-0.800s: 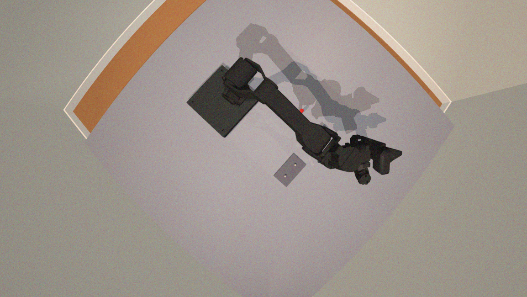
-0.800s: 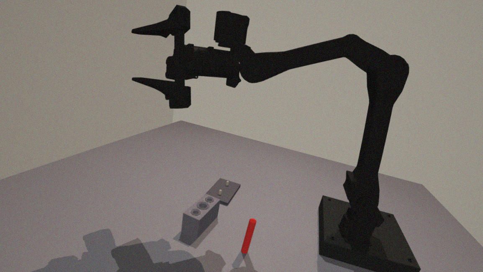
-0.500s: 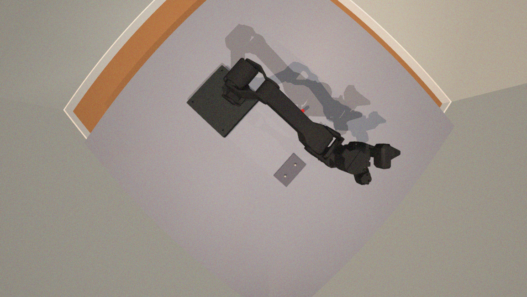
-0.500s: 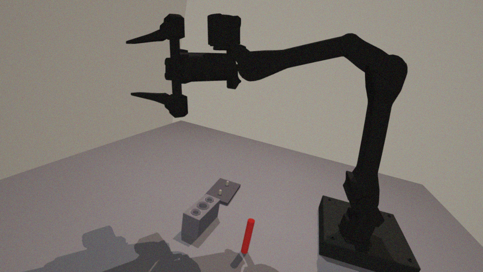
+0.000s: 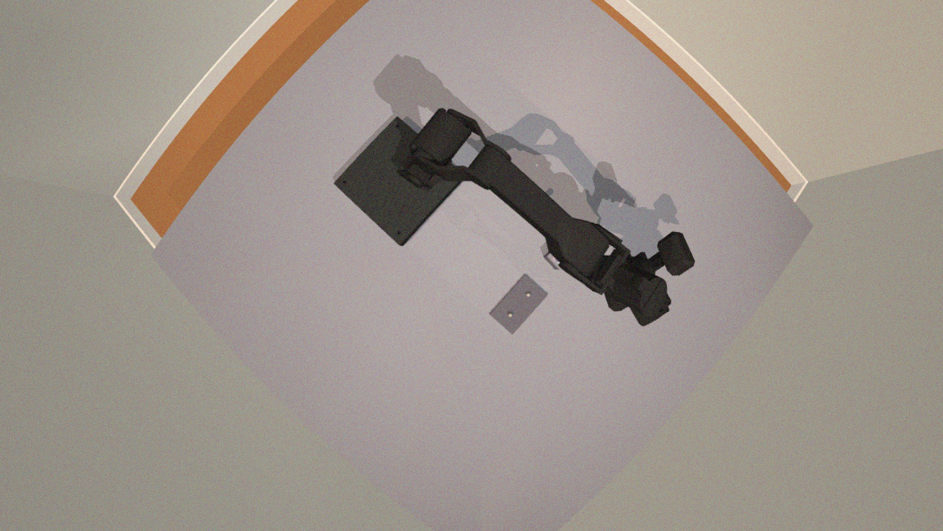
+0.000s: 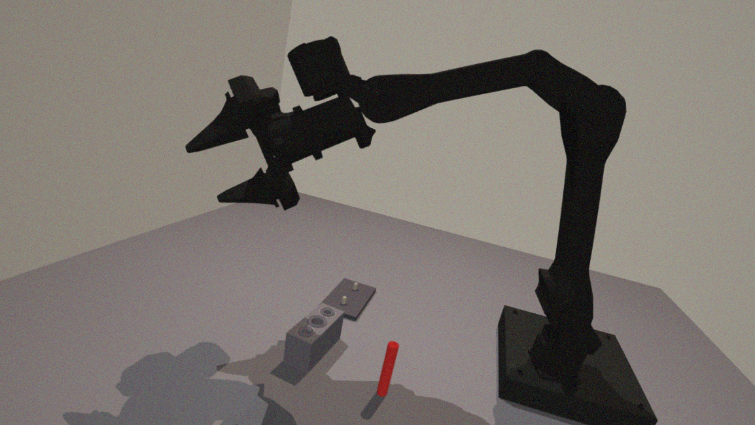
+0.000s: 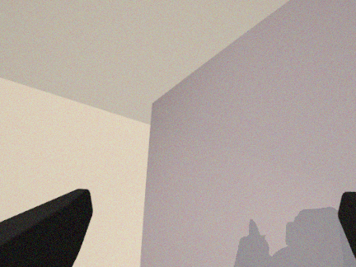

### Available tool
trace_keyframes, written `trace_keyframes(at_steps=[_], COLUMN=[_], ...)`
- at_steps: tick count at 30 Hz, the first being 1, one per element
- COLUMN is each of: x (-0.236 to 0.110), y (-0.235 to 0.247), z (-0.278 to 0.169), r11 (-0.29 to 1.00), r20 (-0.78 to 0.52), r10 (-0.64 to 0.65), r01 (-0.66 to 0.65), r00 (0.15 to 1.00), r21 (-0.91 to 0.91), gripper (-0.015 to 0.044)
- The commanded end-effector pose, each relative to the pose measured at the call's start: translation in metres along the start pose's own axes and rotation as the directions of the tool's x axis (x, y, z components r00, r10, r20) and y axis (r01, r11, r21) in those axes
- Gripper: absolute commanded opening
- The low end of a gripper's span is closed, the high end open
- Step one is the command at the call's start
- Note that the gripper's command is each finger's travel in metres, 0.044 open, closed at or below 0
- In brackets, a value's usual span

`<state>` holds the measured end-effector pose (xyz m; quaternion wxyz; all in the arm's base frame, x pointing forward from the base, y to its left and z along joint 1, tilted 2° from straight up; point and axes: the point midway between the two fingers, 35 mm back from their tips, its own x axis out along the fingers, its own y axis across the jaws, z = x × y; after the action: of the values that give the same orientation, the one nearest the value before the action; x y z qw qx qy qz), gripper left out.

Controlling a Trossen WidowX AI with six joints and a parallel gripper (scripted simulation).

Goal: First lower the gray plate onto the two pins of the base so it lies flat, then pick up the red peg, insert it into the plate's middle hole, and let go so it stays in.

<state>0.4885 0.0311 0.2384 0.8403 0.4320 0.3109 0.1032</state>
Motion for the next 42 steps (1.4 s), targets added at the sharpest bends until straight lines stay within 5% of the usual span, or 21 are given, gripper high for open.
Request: trace_keyframes(at_steps=[1,13,24,42], x=[0.002,-0.026,-0.060,-0.062], y=[-0.062,-0.096,-0.113,-0.111], z=[-0.051,-0.088,-0.112,-0.119], r11=[0.728,0.352,0.061,0.051], r20=[-0.194,-0.333,-0.418,-0.421], r10=[-0.405,-0.634,-0.765,-0.770], r01=[0.187,-0.124,-0.591,-0.612], r00=[0.894,0.698,0.490,0.480], r21=[-0.660,-0.928,-0.804,-0.789], gripper=[0.0440,0.0440,0.0440,0.0440])
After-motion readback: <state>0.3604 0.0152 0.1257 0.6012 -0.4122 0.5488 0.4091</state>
